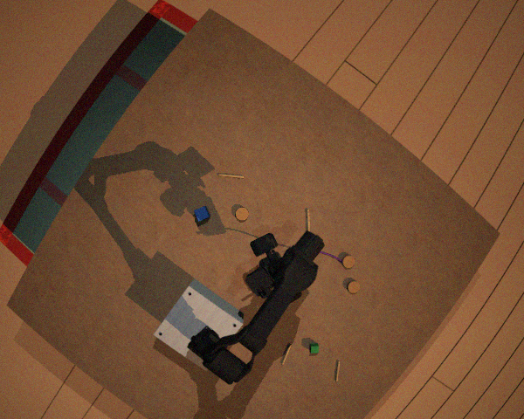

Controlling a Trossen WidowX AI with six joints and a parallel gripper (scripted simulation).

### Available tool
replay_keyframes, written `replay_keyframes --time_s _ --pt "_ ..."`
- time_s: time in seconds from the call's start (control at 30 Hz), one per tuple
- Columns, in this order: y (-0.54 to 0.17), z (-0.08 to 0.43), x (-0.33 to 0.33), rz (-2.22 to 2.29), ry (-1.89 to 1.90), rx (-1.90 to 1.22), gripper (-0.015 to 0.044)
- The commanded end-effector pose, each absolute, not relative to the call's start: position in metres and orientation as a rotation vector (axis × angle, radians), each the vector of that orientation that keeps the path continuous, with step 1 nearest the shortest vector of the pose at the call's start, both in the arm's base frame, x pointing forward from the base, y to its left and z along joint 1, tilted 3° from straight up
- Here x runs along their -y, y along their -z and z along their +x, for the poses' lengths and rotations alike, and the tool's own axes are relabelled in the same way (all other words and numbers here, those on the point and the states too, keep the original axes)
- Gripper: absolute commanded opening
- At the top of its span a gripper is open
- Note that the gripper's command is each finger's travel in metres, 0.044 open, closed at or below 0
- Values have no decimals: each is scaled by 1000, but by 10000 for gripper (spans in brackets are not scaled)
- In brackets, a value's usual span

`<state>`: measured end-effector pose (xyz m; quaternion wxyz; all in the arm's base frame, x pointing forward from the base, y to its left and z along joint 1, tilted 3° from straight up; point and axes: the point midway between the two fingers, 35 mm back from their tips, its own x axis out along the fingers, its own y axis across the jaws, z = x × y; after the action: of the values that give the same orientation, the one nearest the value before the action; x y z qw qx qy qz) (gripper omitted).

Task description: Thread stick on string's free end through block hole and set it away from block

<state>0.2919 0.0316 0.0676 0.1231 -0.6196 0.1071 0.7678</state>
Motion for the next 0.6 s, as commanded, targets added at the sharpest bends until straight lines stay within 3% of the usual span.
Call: replay_keyframes --time_s 0.0,0.33,0.57 --pt "-73 295 -29 -1797 -2243 -299 0" --pt "-81 298 -26 -1787 -2278 -267 0" --pt "-81 307 -36 -1953 -2493 -9 0"
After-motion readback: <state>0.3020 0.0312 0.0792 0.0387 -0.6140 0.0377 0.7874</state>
